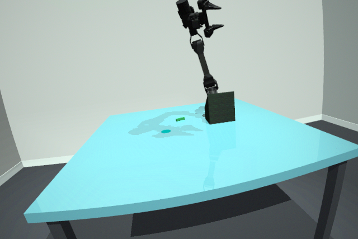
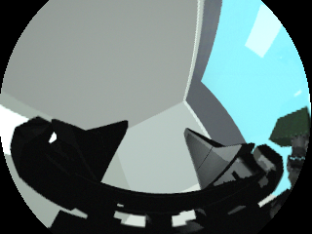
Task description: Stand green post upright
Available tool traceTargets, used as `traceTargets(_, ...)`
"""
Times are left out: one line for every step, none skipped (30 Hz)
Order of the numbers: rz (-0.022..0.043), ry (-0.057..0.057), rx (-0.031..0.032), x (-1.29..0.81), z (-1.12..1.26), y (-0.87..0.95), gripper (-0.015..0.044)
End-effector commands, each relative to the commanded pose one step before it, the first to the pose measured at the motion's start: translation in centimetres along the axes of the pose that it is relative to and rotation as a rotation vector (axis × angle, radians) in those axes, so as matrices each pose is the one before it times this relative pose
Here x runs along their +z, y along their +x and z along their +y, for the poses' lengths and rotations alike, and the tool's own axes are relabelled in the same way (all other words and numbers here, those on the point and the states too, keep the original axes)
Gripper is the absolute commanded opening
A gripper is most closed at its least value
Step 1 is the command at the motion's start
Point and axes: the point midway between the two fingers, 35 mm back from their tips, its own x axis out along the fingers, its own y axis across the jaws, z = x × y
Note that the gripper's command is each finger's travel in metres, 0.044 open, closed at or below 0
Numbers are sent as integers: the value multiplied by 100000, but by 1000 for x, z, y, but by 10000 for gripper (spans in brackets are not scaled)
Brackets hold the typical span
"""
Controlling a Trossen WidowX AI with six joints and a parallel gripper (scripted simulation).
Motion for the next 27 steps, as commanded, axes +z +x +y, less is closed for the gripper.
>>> traceTargets(-710, -345, 242, 184, -25, -187, 374)
traceTargets(-2136, -1022, 690, 553, -86, -560, 348)
traceTargets(-3577, -1664, 1032, 931, -177, -924, 321)
traceTargets(-4381, -1965, 1056, 1152, -274, -1103, 295)
traceTargets(-4396, -1898, 833, 1172, -342, -1072, 269)
traceTargets(-4399, -1832, 608, 1186, -411, -1039, 243)
traceTargets(-4390, -1769, 382, 1195, -481, -1005, 233)
traceTargets(-4369, -1708, 155, 1199, -552, -970, 233)
traceTargets(-4337, -1649, -72, 1198, -624, -933, 233)
traceTargets(-4294, -1593, -298, 1191, -696, -895, 233)
traceTargets(-4238, -1540, -523, 1179, -767, -857, 233)
traceTargets(-4171, -1489, -745, 1161, -838, -817, 233)
traceTargets(-4092, -1442, -965, 1138, -908, -777, 233)
traceTargets(-4002, -1396, -1181, 1110, -976, -736, 233)
traceTargets(-3901, -1354, -1392, 1076, -1043, -694, 233)
traceTargets(-3788, -1315, -1599, 1038, -1107, -651, 233)
traceTargets(-3665, -1279, -1801, 995, -1168, -608, 233)
traceTargets(-3531, -1245, -1996, 947, -1227, -565, 233)
traceTargets(-3387, -1215, -2185, 894, -1282, -521, 233)
traceTargets(-3233, -1188, -2366, 837, -1334, -477, 233)
traceTargets(-3069, -1164, -2539, 777, -1382, -433, 233)
traceTargets(-2897, -1144, -2704, 712, -1425, -389, 233)
traceTargets(-2716, -1126, -2860, 645, -1464, -345, 233)
traceTargets(-2527, -1112, -3007, 574, -1499, -301, 233)
traceTargets(-2330, -1101, -3143, 500, -1528, -258, 233)
traceTargets(-2127, -1093, -3269, 425, -1552, -215, 233)
traceTargets(-1917, -1089, -3385, 347, -1571, -172, 233)
